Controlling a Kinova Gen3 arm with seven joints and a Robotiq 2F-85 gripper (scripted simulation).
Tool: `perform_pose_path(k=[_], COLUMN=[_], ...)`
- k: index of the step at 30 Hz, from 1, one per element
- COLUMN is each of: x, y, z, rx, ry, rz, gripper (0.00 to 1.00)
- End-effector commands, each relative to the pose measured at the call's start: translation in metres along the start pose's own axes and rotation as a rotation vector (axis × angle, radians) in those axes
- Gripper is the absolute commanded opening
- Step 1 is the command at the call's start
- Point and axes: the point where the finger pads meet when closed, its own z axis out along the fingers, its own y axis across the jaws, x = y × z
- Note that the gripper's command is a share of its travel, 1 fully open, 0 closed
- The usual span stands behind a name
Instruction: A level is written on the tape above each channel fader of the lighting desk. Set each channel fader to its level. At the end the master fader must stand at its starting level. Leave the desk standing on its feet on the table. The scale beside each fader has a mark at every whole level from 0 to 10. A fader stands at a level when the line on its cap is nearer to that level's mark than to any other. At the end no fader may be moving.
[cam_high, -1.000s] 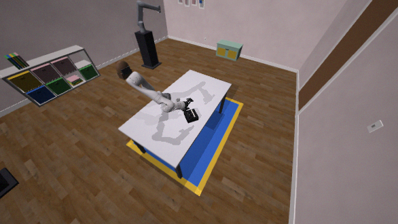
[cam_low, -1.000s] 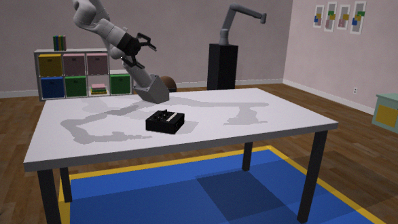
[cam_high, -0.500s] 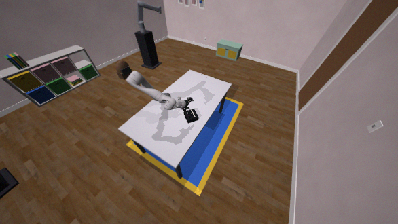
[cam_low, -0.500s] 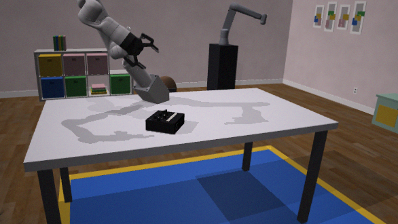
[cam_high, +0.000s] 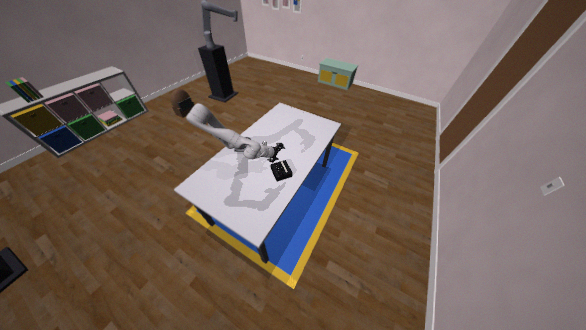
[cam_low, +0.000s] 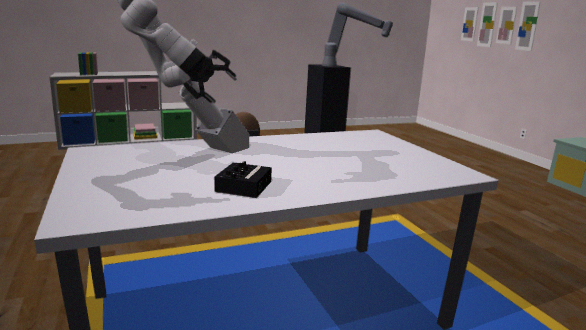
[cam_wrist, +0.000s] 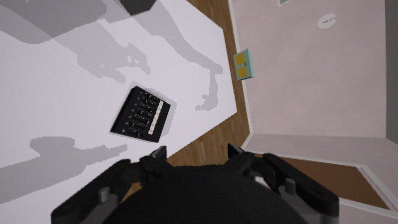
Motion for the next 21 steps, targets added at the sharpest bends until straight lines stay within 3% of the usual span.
perform_pose_path(k=[1,7,8,17,18,21], x=[0.002,0.002,0.005,0.005,0.008,0.008], y=[-0.002,-0.002,-0.003,-0.003,-0.004,-0.004], z=[0.002,0.002,0.007,0.007,0.013,0.013], rx=[0.029,0.029,0.069,0.069,0.110,0.110], ry=[-0.002,-0.002,0.002,0.002,0.005,0.005], rz=[0.005,0.005,0.000,0.000,-0.005,-0.005], gripper=[1.00,1.00,1.00,1.00,1.00,1.00])
